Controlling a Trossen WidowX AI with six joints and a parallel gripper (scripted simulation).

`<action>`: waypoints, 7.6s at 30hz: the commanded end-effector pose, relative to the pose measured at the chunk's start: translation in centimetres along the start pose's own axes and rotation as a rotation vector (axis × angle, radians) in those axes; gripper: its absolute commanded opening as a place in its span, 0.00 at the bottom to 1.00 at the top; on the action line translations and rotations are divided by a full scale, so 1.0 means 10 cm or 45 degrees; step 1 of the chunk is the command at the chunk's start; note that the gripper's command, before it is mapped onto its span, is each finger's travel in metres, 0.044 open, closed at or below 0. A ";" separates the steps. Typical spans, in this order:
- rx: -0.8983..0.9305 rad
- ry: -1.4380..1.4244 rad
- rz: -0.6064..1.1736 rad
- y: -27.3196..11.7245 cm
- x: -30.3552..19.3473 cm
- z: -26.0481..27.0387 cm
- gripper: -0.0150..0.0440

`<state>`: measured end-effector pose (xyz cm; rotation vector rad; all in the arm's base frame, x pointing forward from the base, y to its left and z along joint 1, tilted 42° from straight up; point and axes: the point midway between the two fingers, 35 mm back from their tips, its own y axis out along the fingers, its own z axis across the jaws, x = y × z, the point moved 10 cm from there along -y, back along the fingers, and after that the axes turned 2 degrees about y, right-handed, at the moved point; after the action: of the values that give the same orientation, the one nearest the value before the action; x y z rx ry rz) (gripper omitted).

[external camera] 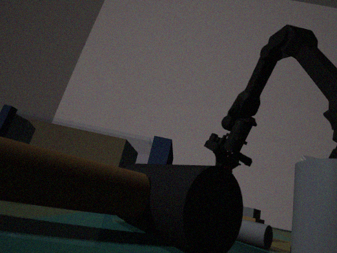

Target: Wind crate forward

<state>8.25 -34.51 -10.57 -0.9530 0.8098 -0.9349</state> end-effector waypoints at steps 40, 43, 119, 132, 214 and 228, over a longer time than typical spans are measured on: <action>0.023 -0.011 -0.003 0.17 0.27 0.69 0.25; 0.024 -0.012 -0.002 0.17 0.28 0.73 0.25; 0.033 -0.009 0.008 -0.09 -0.33 1.70 0.25; 0.033 -0.008 0.010 -0.18 -0.52 1.75 0.25; 0.024 -0.004 0.017 -0.63 -1.48 1.10 0.25; 0.022 -0.003 0.017 -0.65 -1.53 0.87 0.25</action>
<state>9.40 -19.72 1.57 -0.8984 0.7635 -0.9437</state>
